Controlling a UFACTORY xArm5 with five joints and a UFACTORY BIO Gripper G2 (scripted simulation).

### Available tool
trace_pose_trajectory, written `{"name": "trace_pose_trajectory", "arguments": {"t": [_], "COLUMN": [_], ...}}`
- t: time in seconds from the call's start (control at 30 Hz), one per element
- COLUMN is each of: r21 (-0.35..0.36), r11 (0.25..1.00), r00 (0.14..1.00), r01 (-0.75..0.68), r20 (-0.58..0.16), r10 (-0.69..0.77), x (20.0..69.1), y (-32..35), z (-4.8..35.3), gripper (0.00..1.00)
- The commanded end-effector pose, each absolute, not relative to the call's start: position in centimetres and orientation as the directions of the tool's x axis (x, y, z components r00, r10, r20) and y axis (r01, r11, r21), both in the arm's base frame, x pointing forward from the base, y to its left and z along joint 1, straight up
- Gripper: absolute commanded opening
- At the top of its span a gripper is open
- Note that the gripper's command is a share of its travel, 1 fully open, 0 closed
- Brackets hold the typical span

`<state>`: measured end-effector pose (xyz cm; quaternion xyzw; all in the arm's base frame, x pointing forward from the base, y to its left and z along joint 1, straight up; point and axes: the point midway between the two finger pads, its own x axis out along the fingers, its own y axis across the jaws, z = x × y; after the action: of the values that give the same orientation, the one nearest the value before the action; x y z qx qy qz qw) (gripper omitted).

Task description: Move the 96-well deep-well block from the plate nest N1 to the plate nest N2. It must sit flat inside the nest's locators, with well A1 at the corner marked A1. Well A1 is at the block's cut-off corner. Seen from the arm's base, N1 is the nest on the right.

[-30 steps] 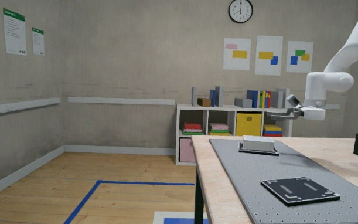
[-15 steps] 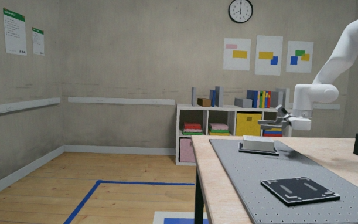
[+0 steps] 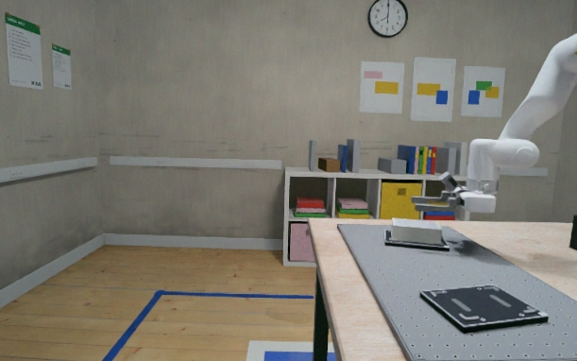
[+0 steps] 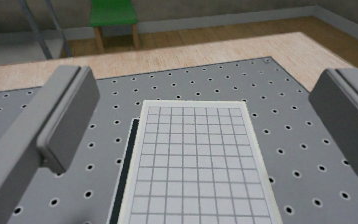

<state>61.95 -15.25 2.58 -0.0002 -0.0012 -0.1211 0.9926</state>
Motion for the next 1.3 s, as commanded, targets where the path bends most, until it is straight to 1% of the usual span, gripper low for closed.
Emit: {"name": "trace_pose_trajectory", "arguments": {"t": [0.0, 0.1, 1.27], "r21": [0.005, 0.005, 0.005], "r11": [0.971, 0.971, 0.971], "r00": [0.971, 0.971, 0.971], "r01": [0.241, 0.241, 0.241], "r20": [0.006, 0.006, 0.006], "r10": [-0.241, -0.241, -0.241], "x": [62.1, 62.1, 62.1], "y": [-15.3, -15.3, -15.3], "z": [2.7, 2.7, -2.4], "gripper": [0.37, 0.37, 0.37]}}
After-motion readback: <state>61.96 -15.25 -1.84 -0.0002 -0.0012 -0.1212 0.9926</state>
